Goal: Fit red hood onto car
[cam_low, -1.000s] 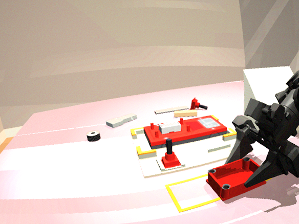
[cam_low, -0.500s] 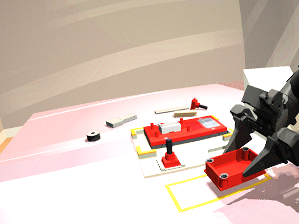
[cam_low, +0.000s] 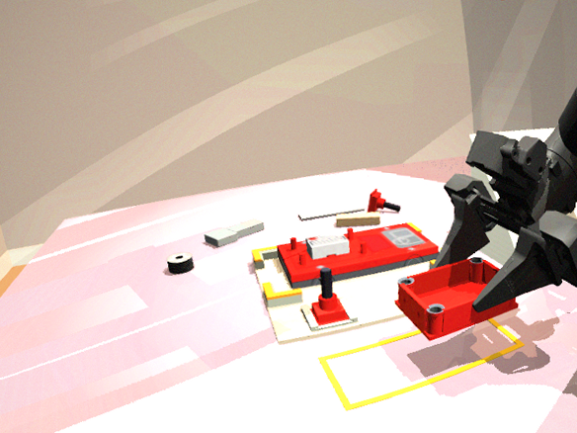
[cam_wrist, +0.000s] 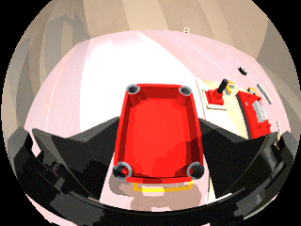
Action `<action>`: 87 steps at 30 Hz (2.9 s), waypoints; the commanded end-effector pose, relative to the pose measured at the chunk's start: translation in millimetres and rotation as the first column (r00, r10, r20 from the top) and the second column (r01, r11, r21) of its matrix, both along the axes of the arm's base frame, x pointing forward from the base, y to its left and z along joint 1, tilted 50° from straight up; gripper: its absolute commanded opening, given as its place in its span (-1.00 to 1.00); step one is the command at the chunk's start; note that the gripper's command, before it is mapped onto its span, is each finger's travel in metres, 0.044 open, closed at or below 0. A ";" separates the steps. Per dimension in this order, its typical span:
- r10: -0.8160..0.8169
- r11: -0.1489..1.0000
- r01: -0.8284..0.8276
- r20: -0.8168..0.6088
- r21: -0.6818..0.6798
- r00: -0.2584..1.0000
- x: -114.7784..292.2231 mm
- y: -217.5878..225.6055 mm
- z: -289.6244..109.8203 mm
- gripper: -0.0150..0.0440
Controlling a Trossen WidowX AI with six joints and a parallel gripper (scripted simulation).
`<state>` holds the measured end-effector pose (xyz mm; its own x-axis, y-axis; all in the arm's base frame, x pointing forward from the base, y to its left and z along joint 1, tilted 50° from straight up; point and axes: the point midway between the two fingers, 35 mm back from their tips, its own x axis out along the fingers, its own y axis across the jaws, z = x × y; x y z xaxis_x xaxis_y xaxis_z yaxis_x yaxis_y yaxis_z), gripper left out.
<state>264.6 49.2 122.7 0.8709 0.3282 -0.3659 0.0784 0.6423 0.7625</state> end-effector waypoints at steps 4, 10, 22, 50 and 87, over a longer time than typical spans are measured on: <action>0.001 1.000 -0.001 0.012 -0.003 1.000 -3.9 -9.6 11.3 -0.49; 0.002 1.000 -0.002 0.015 -0.005 1.000 -5.9 -12.8 14.5 -0.49; 0.080 0.981 -0.066 0.073 -0.180 0.994 -5.5 -12.0 12.6 -0.49; 0.352 0.724 -0.167 0.150 -0.669 0.924 -5.4 -11.7 12.0 -0.49; 0.672 0.042 -0.046 -0.006 -0.998 0.741 -5.9 -9.8 10.3 -0.49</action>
